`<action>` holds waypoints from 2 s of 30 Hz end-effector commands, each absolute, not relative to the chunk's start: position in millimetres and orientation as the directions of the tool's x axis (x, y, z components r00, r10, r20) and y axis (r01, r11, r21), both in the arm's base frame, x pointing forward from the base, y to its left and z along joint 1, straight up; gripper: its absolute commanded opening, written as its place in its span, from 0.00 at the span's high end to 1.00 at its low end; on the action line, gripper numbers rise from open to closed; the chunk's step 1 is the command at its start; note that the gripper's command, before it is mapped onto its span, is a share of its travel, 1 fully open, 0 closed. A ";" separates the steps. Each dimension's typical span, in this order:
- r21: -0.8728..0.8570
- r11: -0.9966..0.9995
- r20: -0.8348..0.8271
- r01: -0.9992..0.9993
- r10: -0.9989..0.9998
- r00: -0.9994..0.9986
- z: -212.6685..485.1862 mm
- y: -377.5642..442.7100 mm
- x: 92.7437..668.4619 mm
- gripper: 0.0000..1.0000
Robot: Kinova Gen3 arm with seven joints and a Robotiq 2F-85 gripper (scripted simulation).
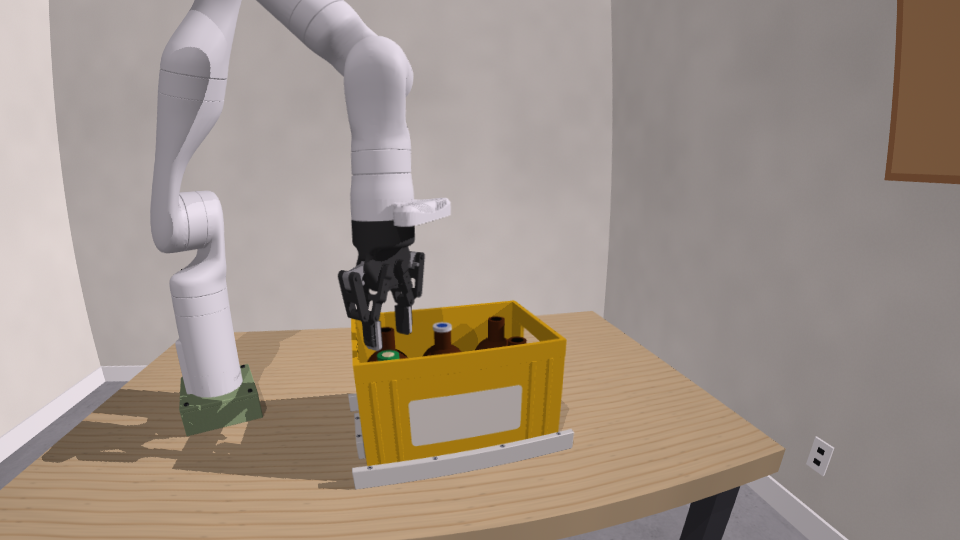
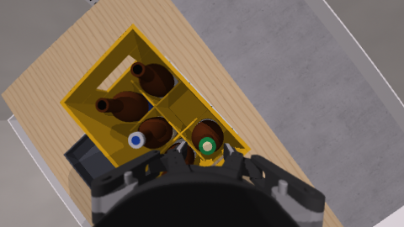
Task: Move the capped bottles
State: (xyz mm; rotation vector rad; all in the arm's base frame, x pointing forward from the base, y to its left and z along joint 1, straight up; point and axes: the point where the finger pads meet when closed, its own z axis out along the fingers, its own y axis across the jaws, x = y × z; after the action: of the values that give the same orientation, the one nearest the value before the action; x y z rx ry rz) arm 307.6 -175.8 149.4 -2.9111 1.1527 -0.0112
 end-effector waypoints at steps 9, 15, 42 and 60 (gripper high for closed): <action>-0.008 -0.726 0.005 -0.688 -0.688 0.726 148.2 -179.1 305.6 0.40; -0.011 -0.728 0.005 -0.686 -0.686 0.728 143.1 -176.8 307.6 0.40; -0.008 -0.726 0.005 -0.688 -0.688 0.726 113.9 -178.2 306.3 0.40; -0.008 -0.726 0.005 -0.688 -0.688 0.726 109.7 -177.9 305.9 0.40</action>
State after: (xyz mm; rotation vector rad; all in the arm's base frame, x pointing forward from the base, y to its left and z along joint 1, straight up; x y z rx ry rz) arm 307.4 -177.2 112.2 -2.9109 1.1556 -0.0145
